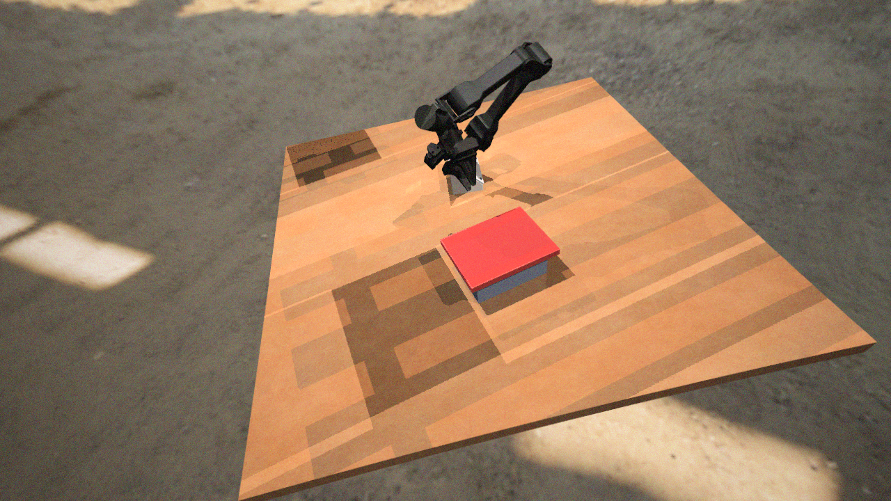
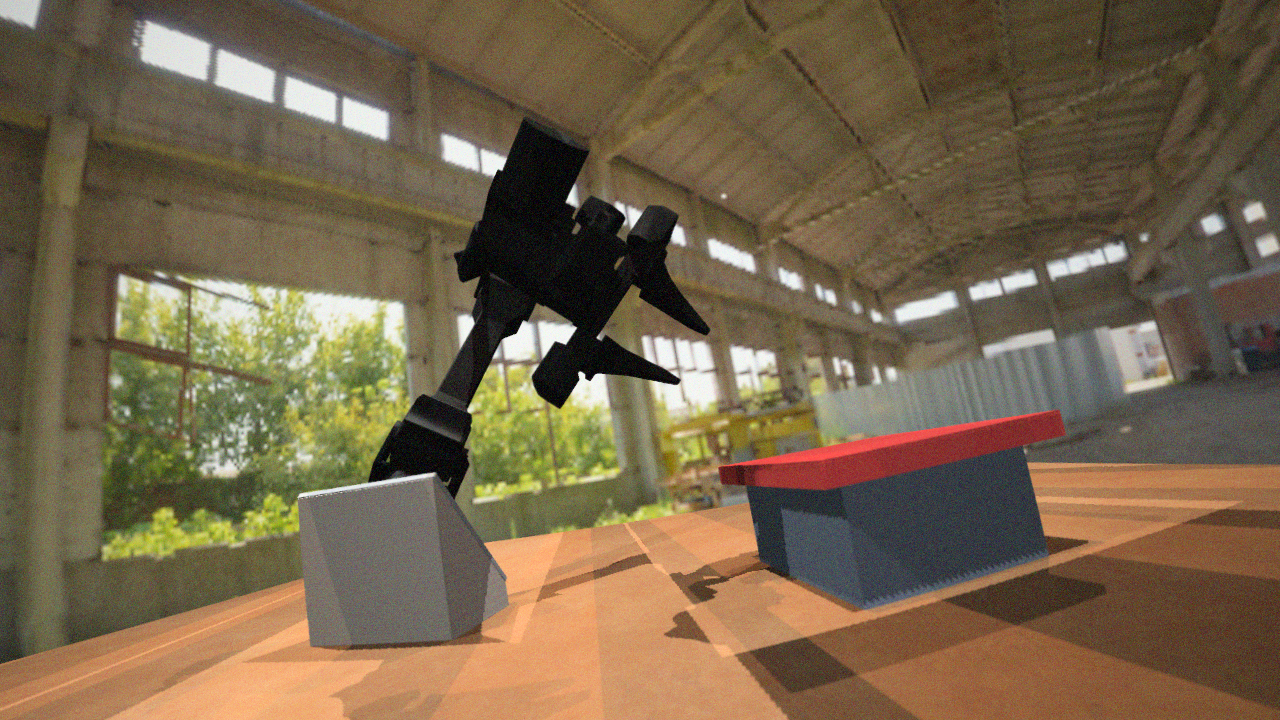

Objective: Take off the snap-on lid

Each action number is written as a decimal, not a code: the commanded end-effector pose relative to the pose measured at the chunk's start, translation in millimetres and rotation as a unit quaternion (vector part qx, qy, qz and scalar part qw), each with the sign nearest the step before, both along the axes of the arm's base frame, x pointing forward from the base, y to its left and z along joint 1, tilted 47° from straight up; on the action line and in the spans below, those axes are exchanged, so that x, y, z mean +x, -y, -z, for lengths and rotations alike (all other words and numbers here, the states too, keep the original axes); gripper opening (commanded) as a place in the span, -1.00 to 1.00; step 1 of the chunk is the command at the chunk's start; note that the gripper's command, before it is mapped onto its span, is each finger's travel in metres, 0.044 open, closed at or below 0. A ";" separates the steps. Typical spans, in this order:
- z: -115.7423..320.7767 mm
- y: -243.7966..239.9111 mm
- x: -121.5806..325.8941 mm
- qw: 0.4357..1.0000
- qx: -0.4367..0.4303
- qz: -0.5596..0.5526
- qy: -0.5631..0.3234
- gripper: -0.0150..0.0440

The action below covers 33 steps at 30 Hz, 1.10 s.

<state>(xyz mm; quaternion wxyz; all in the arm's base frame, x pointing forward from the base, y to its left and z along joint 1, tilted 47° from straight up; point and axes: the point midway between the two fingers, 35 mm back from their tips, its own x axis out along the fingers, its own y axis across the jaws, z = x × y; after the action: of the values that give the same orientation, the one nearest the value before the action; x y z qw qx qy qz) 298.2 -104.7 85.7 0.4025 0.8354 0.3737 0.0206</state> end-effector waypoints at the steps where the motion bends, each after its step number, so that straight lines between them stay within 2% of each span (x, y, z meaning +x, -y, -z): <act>1: 0.9 -0.3 -0.5 1.000 0.006 0.002 0.001 0.31; 9: 40.7 -41.3 0.4 1.000 0.007 0.002 0.001 0.31; 33: 53.5 -59.5 19.9 1.000 0.000 -0.001 -0.005 0.31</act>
<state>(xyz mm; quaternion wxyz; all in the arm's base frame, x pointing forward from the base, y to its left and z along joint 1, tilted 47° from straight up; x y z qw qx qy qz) 315.1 -47.0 34.2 0.4012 0.8346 0.3770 0.0209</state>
